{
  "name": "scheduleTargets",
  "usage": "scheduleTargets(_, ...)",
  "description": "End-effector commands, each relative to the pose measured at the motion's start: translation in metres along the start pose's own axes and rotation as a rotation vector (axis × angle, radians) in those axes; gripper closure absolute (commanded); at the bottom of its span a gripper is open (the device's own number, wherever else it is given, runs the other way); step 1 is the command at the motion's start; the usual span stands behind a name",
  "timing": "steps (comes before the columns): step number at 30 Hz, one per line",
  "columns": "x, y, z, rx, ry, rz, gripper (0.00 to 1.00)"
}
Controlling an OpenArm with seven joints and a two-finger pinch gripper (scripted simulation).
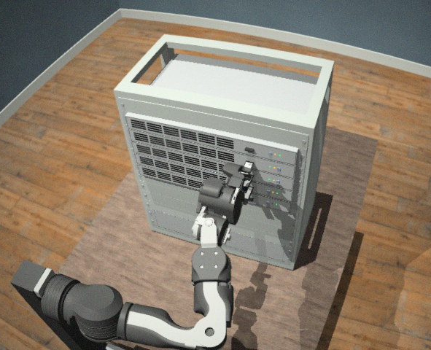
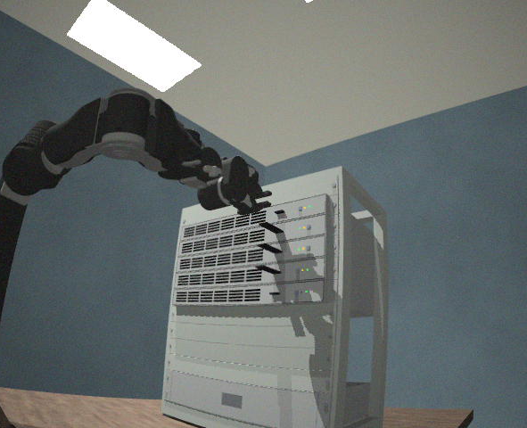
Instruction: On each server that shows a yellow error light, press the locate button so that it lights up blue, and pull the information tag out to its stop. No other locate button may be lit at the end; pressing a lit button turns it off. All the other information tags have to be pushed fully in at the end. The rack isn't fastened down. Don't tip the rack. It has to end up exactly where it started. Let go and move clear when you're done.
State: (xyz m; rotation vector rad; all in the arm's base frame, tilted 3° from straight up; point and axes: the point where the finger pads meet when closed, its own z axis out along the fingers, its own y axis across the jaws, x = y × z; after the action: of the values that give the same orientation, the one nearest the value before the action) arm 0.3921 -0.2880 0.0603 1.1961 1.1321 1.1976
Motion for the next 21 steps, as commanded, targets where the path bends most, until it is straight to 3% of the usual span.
scheduleTargets(1, 0.001, 0.0, 0.007, 0.005, 0.003, -0.006, 0.9)
scheduleTargets(11, 0.0, -0.001, 0.054, 0.006, 0.002, -0.006, 0.9)
scheduleTargets(21, 0.001, -0.001, 0.061, 0.006, 0.003, -0.006, 0.9)
